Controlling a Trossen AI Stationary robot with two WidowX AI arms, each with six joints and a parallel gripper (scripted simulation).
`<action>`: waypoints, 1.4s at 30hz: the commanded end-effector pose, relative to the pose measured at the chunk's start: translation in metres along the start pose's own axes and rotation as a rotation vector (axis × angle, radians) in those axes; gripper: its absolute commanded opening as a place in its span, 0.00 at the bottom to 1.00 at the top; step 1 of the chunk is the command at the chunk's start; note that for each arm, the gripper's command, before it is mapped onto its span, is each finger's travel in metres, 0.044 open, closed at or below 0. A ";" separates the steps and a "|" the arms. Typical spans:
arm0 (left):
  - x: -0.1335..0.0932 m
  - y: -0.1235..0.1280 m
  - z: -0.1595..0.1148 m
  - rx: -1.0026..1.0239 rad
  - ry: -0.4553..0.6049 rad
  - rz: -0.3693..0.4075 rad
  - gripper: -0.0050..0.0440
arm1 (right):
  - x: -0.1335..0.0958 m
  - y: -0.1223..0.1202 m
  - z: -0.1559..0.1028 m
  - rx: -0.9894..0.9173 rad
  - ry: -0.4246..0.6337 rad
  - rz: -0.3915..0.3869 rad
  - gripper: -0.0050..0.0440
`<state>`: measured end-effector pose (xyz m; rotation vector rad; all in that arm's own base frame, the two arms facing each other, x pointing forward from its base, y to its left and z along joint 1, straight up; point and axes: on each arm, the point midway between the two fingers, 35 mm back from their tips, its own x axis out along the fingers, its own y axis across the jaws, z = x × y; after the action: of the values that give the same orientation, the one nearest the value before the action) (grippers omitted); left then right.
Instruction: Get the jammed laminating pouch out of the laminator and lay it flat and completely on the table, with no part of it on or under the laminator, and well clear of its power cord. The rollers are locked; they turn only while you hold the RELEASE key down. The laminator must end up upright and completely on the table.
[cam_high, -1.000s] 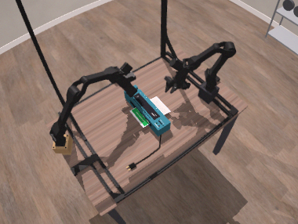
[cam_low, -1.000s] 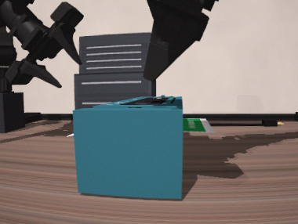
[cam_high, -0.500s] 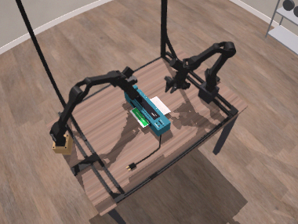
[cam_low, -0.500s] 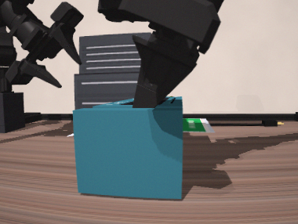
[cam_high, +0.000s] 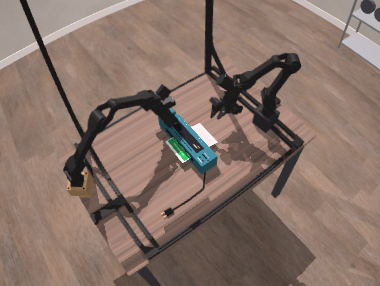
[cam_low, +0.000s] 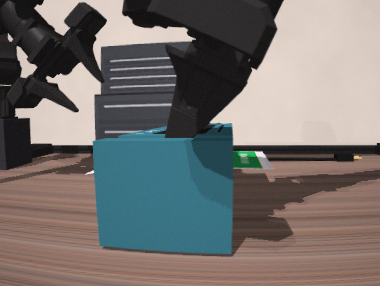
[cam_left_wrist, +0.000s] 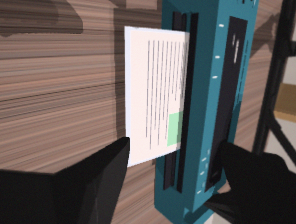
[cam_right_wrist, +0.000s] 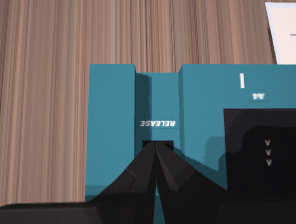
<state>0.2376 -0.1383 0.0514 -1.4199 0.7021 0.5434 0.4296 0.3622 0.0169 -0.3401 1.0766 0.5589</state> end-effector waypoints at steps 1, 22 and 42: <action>-0.002 -0.006 -0.002 -0.007 0.008 -0.014 0.66 | 0.001 -0.001 0.005 -0.001 -0.015 -0.003 0.00; -0.002 -0.006 -0.002 -0.007 0.008 -0.014 0.66 | -0.055 -0.001 0.016 -0.001 -0.015 -0.003 0.00; -0.002 -0.006 -0.002 -0.007 0.008 -0.014 0.66 | -0.055 -0.001 0.016 -0.001 -0.014 -0.003 0.00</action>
<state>0.2376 -0.1383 0.0514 -1.4199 0.7021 0.5434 0.4163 0.3507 0.0386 -0.3623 1.1307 0.5487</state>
